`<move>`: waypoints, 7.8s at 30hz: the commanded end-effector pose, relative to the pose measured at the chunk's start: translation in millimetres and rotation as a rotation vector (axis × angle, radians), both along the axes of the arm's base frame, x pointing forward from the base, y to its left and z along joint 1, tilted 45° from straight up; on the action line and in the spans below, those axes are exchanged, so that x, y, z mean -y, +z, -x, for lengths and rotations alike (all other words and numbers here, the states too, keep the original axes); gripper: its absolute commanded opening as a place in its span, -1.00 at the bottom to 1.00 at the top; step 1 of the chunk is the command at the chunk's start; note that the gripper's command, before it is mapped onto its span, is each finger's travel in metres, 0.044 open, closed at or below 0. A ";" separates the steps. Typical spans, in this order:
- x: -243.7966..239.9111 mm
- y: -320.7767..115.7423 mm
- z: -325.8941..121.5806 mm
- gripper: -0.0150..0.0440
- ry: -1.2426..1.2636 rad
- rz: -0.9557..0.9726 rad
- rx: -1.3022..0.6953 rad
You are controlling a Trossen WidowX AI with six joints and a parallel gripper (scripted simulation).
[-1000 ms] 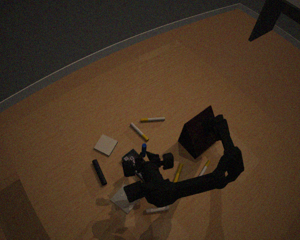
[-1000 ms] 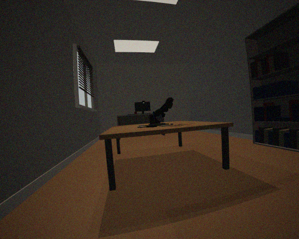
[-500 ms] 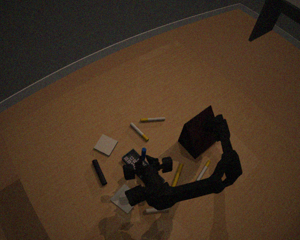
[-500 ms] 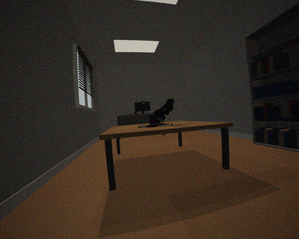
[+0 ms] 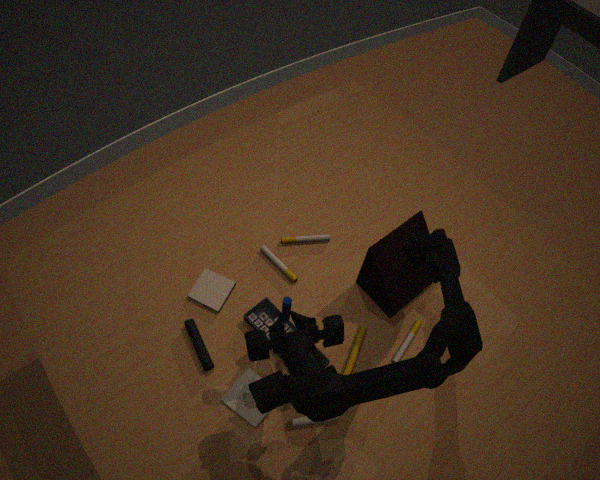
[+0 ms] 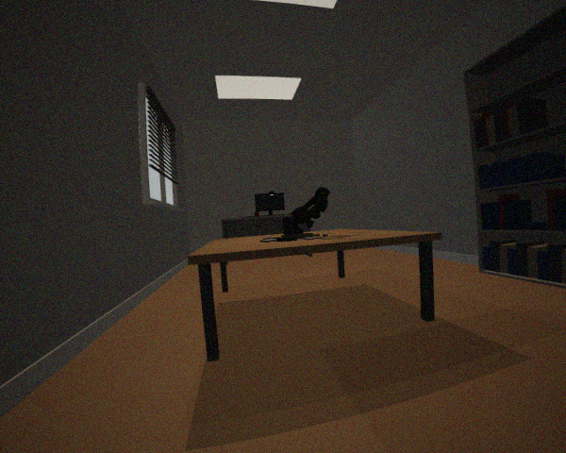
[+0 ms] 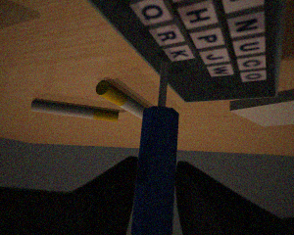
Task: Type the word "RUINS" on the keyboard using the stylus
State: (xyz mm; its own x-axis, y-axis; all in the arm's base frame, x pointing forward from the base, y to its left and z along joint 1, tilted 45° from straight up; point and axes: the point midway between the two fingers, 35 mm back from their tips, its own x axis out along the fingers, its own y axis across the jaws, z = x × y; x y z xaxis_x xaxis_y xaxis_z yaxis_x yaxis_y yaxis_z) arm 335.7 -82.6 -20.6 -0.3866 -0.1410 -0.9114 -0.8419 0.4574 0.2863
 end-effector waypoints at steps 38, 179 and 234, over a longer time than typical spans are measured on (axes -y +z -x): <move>-10.4 -10.0 -3.0 -0.22 -0.005 -0.001 0.004; 8.6 -26.1 -41.9 -0.22 -0.004 0.001 0.006; -6.6 13.1 -39.1 -0.22 -0.004 0.000 0.006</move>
